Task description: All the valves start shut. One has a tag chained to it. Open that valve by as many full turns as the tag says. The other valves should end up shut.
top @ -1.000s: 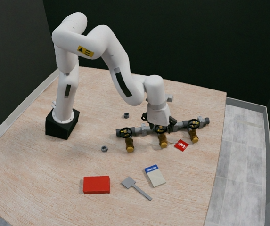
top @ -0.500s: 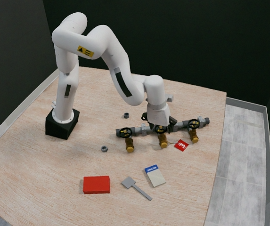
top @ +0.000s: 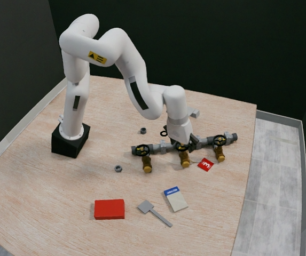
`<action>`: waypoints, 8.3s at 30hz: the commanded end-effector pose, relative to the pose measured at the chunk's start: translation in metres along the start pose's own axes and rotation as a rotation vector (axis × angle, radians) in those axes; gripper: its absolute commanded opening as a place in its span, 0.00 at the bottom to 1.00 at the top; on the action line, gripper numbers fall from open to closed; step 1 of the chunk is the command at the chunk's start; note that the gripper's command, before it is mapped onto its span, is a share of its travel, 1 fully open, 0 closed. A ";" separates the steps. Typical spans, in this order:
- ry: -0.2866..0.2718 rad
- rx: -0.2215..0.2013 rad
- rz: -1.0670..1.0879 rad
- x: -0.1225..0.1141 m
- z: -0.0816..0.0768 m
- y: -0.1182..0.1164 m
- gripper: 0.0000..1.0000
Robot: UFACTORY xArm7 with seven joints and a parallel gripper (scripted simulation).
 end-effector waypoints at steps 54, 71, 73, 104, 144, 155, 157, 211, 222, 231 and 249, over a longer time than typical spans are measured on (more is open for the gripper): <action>0.013 -0.009 2.738 0.002 -0.001 0.001 1.00; 0.013 -0.009 2.738 0.002 -0.001 0.001 0.00; 0.013 -0.009 2.738 0.002 -0.001 0.001 0.00; 0.012 -0.010 2.598 0.002 -0.001 0.001 0.00; -0.005 -0.045 0.790 0.003 -0.001 -0.002 0.00; -0.012 -0.042 0.267 0.003 -0.001 -0.002 0.00; -0.012 -0.039 0.166 0.002 -0.001 -0.002 0.00; -0.005 -0.010 -0.174 0.002 -0.001 0.001 1.00; -0.003 -0.011 0.178 0.002 -0.001 0.001 1.00; 0.005 -0.005 0.571 0.001 -0.001 0.001 1.00; 0.039 0.043 1.583 -0.003 -0.001 0.002 1.00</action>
Point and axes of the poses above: the point where the finger pads meet when closed, its own z axis out along the fingers, its own y axis across the jaws, x = y × z, the point moved 8 cm from there along -z, back along the fingers, and after that the axes turned 9 degrees about z, right-handed, at the moved point
